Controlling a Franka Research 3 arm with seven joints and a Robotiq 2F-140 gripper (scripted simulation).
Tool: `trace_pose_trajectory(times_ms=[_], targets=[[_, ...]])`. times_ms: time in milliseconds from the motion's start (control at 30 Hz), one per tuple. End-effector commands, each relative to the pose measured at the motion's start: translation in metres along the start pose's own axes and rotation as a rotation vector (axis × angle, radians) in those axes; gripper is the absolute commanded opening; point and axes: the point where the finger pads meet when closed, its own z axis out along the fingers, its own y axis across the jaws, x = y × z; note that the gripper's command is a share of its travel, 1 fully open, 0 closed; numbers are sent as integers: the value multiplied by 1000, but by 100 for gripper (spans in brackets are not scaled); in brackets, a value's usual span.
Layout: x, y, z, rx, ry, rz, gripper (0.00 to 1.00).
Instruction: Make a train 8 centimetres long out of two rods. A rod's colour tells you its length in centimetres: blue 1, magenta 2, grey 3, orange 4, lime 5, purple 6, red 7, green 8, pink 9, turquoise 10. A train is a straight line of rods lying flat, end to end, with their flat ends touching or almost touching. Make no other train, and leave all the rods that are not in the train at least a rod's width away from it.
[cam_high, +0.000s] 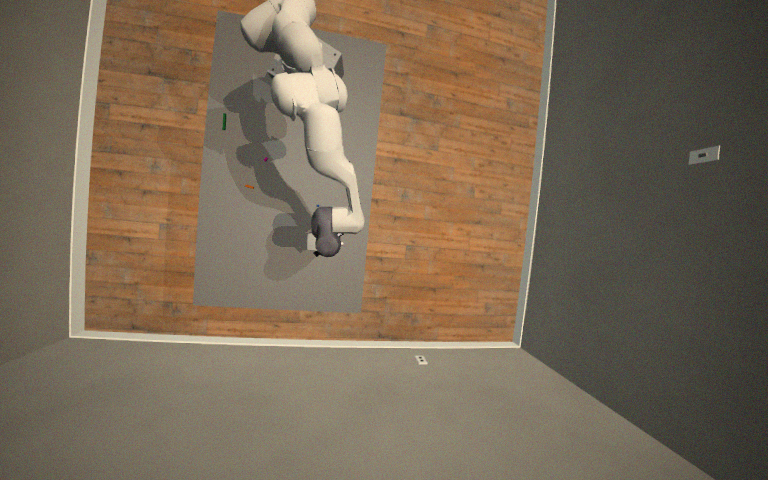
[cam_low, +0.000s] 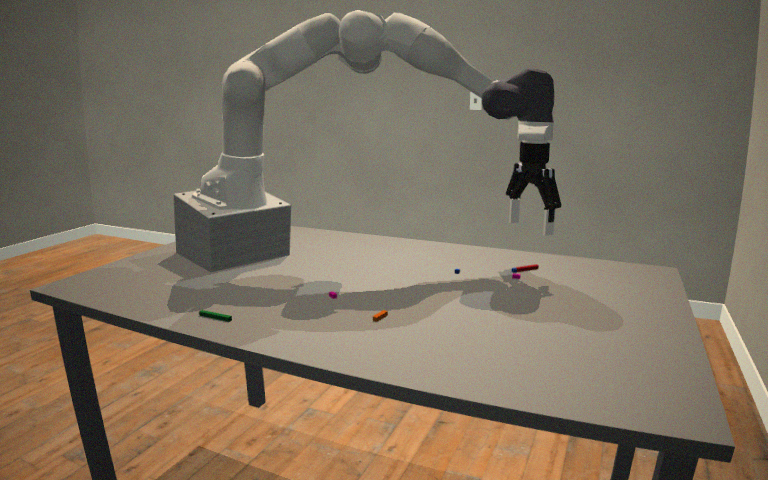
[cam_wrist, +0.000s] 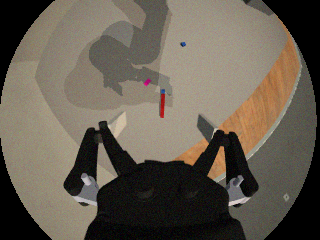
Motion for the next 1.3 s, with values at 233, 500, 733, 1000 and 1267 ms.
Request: trace_pose_trajectory(times_ms=[233,500,733,1000,1267], targets=[[1,1,-2,0,3,-3,100],[1,1,-19,0,3,-3,100],[1,1,-50,0,3,-3,100],[0,1,-71,0,3,-3,100],[0,1,-76,0,3,-3,100]])
